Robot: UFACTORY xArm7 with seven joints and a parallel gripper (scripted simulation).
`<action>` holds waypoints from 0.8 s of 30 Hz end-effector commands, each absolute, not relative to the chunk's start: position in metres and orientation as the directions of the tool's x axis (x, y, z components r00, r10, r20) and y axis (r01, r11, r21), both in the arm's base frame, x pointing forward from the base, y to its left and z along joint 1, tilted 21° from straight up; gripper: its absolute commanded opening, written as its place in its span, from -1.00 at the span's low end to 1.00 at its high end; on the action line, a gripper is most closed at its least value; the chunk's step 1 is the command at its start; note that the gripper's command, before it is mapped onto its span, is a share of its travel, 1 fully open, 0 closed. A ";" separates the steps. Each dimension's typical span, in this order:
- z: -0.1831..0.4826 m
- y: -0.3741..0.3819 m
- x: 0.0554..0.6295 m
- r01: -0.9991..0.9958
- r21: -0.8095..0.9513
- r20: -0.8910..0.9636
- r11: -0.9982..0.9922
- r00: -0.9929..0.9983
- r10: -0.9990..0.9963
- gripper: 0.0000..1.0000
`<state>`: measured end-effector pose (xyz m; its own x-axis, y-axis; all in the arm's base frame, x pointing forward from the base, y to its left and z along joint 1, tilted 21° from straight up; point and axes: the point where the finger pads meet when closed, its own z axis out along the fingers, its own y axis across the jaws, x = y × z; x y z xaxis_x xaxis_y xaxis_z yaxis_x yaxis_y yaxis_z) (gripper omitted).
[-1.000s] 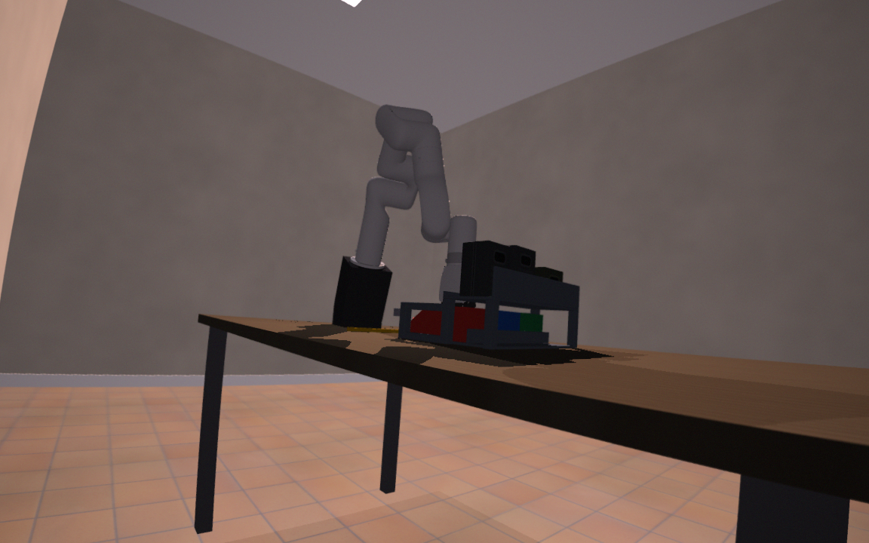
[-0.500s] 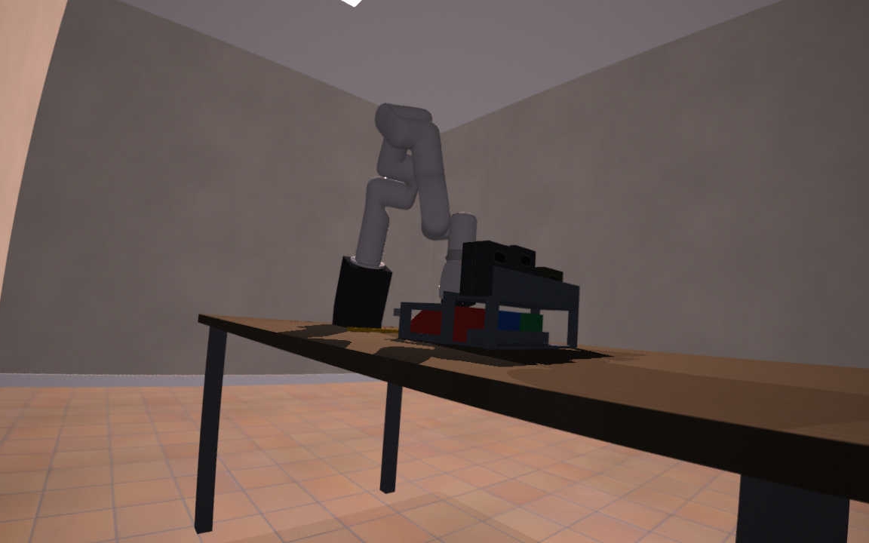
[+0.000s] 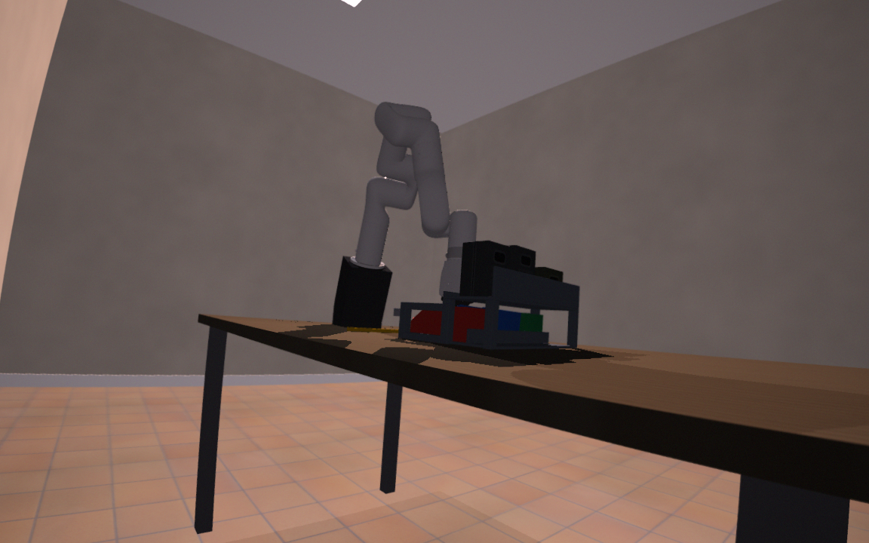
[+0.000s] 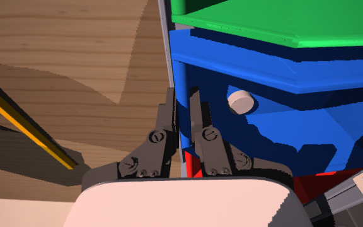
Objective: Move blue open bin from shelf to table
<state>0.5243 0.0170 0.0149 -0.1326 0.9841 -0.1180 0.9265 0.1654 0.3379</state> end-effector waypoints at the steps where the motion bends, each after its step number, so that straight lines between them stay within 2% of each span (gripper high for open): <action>1: 0.023 0.018 0.524 0.925 0.342 -0.118 0.166 -0.133 0.984 -1.00; 24: 0.020 0.018 0.525 0.925 0.342 -0.118 0.166 -0.133 0.984 -1.00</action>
